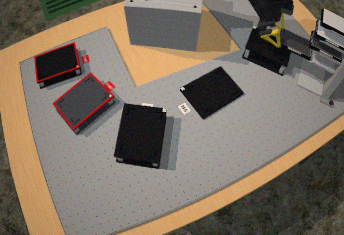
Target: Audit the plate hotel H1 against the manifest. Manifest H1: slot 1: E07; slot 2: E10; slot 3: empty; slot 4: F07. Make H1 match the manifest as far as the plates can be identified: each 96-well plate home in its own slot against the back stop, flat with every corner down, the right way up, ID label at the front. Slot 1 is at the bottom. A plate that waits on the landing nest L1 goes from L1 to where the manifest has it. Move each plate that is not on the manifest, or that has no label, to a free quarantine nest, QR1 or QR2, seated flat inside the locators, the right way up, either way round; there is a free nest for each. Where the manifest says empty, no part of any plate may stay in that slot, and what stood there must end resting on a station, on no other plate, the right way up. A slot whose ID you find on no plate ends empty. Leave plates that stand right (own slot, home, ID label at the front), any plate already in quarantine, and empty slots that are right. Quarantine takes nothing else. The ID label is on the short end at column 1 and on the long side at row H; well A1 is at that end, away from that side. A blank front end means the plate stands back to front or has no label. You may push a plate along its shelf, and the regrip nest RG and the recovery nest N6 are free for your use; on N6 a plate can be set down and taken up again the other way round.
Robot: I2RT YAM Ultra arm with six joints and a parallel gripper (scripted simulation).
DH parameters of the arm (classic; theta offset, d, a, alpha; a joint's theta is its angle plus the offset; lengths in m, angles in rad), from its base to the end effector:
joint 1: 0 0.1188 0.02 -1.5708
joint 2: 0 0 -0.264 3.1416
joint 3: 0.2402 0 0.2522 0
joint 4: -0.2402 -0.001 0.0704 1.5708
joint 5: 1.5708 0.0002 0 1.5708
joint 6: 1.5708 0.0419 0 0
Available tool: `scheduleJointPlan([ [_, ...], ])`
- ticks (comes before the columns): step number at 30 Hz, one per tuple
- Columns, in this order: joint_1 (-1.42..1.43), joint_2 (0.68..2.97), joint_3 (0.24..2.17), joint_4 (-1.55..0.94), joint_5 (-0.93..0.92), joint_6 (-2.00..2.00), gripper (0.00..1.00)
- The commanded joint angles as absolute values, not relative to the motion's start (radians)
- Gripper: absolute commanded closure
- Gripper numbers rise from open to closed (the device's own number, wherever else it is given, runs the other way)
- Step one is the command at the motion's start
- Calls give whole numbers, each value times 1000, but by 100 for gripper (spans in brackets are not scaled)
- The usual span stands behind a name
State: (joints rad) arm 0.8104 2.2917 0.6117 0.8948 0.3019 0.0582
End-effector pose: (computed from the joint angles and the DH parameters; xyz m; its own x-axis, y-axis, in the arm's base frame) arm 0.2186 0.2132 -0.0111 -0.5182 -0.4642 -0.7183 -0.5176 0.8388 -0.1687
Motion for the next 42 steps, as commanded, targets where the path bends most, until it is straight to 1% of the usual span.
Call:
scheduleJointPlan([
  [1, 826, 2253, 582, 929, 312, 69, 14],
  [23, 853, 2245, 481, 1016, 331, 89, 14],
  [26, 853, 2245, 480, 1016, 332, 89, 14],
  [27, 851, 2239, 517, 1016, 332, 90, 14],
  [42, 851, 2243, 519, 1017, 331, 89, 14],
])
